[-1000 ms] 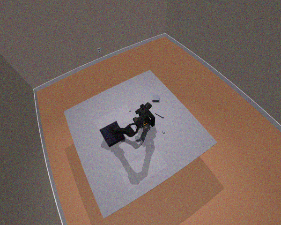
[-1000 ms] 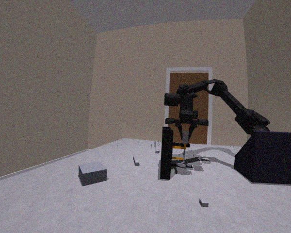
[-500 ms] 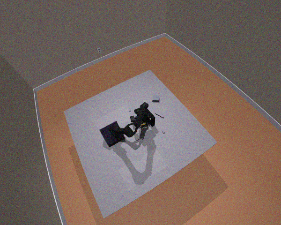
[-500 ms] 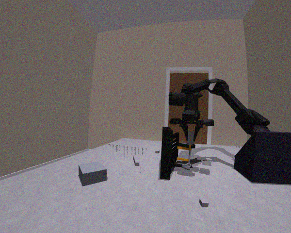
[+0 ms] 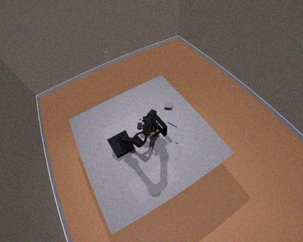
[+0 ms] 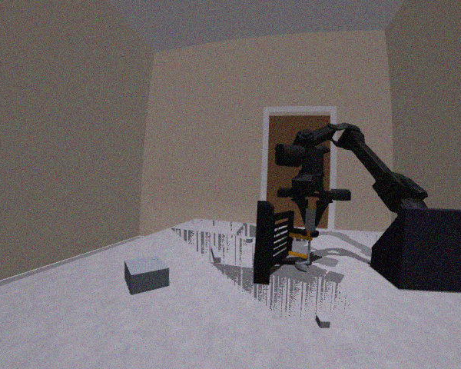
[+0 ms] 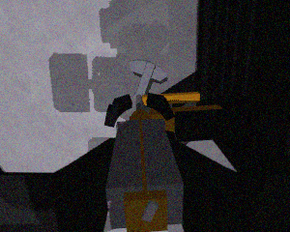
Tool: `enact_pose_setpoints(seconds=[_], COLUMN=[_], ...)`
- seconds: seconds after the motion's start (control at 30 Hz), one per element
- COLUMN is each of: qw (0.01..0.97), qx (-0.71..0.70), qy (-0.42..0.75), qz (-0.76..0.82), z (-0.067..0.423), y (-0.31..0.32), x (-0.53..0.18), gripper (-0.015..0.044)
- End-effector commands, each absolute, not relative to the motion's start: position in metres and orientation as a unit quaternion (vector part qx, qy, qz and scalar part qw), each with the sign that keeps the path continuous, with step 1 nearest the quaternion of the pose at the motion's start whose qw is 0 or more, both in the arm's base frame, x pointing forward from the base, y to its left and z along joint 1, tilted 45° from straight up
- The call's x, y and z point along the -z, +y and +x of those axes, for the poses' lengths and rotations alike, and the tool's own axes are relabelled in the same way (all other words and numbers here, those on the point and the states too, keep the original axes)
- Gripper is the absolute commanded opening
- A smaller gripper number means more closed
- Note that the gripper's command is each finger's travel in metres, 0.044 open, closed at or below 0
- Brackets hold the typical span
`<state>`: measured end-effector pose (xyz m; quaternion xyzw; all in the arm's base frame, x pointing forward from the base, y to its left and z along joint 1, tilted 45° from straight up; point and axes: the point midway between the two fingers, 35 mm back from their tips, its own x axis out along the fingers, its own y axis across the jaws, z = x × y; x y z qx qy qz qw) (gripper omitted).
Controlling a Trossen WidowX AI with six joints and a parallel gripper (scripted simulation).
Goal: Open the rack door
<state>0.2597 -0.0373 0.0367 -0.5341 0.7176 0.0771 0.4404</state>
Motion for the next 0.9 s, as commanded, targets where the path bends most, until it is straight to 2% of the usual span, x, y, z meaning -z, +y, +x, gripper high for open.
enact_pose_setpoints(seconds=[0.0, 0.87], qw=[0.47, 0.557], qx=[-0.043, 0.089], qy=[0.715, 0.711], qz=[-0.515, -0.42], z=[0.259, 0.235], y=[-0.035, -0.003], x=[-0.035, -0.005], gripper=[0.0026, 0.0026])
